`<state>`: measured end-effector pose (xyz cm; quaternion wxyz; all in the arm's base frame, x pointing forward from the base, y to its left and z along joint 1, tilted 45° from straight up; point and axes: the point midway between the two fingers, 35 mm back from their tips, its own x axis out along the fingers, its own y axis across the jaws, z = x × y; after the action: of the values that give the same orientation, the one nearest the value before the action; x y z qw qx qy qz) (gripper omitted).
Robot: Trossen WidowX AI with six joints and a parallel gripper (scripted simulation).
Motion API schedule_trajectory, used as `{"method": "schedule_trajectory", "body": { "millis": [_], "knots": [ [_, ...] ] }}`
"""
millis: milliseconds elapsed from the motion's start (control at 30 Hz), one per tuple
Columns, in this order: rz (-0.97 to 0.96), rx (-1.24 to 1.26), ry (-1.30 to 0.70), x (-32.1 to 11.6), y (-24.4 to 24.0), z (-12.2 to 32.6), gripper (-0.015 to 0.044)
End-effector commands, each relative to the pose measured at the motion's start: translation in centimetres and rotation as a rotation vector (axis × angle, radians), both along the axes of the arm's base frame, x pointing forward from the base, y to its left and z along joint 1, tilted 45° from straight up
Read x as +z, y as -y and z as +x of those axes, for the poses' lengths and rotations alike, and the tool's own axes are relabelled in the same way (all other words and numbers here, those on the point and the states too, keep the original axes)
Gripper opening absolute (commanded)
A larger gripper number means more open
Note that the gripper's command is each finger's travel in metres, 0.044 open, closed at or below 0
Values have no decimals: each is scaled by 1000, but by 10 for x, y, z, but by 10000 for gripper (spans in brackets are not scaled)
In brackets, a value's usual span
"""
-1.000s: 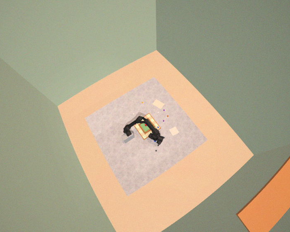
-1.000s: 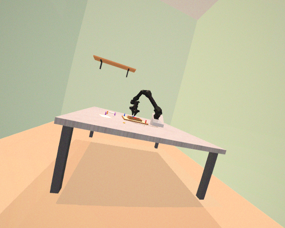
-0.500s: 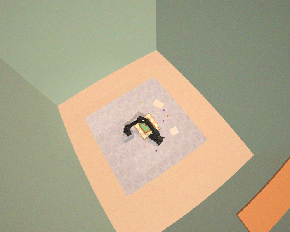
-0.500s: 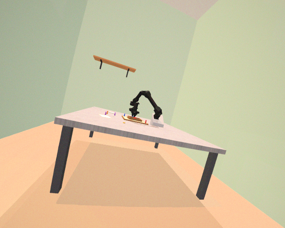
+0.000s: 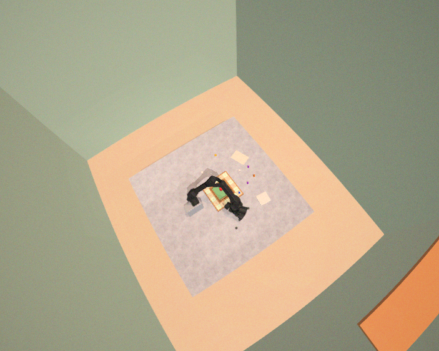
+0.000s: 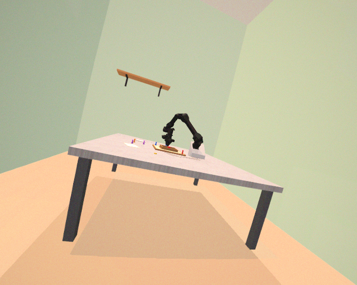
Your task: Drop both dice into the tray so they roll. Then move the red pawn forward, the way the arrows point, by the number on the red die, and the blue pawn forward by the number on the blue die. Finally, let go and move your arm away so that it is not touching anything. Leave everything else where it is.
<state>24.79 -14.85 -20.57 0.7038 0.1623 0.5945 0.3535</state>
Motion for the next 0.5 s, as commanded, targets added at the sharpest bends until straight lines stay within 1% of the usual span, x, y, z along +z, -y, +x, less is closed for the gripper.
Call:
{"method": "schedule_trajectory", "body": {
  "millis": [0, 467],
  "knots": [
    [-31, -19, 7, 12, 20, 4, 0],
    [-12, -4, 1, 63, 72, 3, 0]
  ]
}}
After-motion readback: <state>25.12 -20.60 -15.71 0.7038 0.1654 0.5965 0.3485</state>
